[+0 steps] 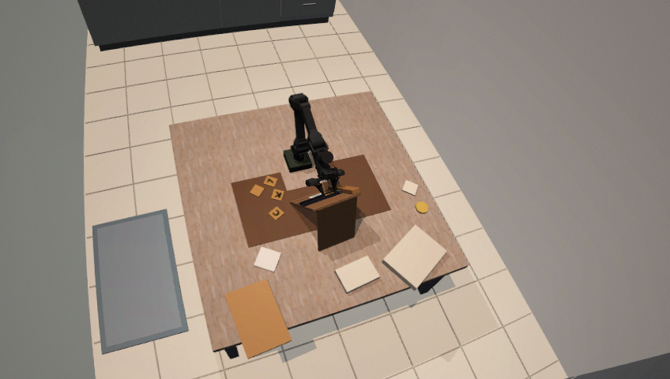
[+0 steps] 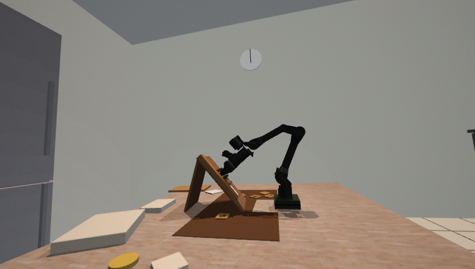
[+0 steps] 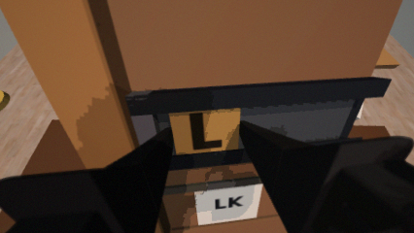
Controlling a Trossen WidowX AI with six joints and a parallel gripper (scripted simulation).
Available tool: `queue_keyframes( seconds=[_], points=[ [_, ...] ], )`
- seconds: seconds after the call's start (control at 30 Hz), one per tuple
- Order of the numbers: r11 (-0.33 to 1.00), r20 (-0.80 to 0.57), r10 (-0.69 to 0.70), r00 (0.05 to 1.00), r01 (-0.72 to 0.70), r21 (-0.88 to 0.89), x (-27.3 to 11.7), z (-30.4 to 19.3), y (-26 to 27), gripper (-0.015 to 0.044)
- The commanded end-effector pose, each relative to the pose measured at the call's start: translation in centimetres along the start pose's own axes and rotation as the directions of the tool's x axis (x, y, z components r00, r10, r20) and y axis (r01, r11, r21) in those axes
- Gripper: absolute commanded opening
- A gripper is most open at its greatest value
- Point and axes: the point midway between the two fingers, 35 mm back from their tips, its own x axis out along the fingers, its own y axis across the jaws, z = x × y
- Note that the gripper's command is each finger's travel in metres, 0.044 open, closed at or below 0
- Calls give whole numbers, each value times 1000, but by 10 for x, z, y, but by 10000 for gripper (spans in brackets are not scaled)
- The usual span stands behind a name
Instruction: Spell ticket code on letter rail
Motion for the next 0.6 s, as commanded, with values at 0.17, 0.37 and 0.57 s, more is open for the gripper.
queue_keyframes(
  seconds=[0.17, 0.37, 0.57],
  points=[
    [1000, 0, 0, 1000, 0, 0, 0, 0, 0, 131],
    [1000, -1, -3, 1000, 3, 5, -4, 0, 0, 289],
    [1000, -1, -3, 1000, 3, 6, -10, 1, 0, 295]
  ],
)
